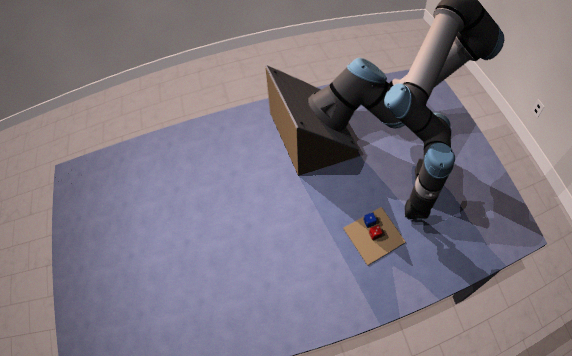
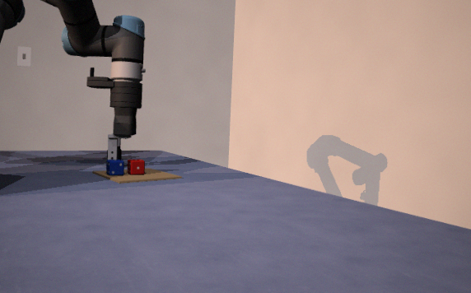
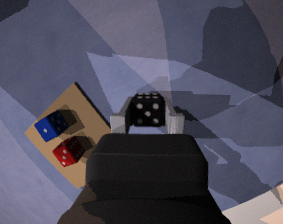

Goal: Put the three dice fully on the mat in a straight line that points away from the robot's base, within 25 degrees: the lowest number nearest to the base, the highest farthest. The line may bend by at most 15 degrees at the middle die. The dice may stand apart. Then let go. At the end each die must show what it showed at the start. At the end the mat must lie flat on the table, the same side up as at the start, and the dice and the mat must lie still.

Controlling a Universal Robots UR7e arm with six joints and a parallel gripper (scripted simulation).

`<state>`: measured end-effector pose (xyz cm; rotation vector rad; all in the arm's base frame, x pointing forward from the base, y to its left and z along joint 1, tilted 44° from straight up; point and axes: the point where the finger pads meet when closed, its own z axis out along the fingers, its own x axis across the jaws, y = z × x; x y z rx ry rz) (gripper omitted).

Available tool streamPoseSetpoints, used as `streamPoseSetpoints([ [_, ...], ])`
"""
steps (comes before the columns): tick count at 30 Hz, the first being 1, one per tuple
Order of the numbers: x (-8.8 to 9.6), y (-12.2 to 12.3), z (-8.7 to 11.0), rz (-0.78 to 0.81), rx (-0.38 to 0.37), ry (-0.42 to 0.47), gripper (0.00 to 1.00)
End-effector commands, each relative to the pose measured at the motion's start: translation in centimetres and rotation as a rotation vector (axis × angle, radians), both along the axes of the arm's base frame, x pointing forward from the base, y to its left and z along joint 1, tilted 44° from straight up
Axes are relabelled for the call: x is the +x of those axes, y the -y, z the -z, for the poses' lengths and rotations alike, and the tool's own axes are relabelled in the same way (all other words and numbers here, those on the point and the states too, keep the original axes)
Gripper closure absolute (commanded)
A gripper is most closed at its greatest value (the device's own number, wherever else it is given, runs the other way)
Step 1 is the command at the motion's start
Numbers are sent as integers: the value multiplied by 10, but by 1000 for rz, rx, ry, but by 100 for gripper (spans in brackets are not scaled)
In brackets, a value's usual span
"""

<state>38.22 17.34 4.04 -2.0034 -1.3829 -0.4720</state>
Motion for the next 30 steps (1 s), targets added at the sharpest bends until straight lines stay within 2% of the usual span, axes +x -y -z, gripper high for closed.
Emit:
streamPoseSetpoints([
  [1, 1, 8, -8, 1, -1, 2, 43],
  [10, 5, 42, -44, 1, -1, 2, 43],
  [15, 6, 55, -58, 1, -1, 2, 43],
  [30, 6, 59, -62, 1, -1, 2, 43],
])
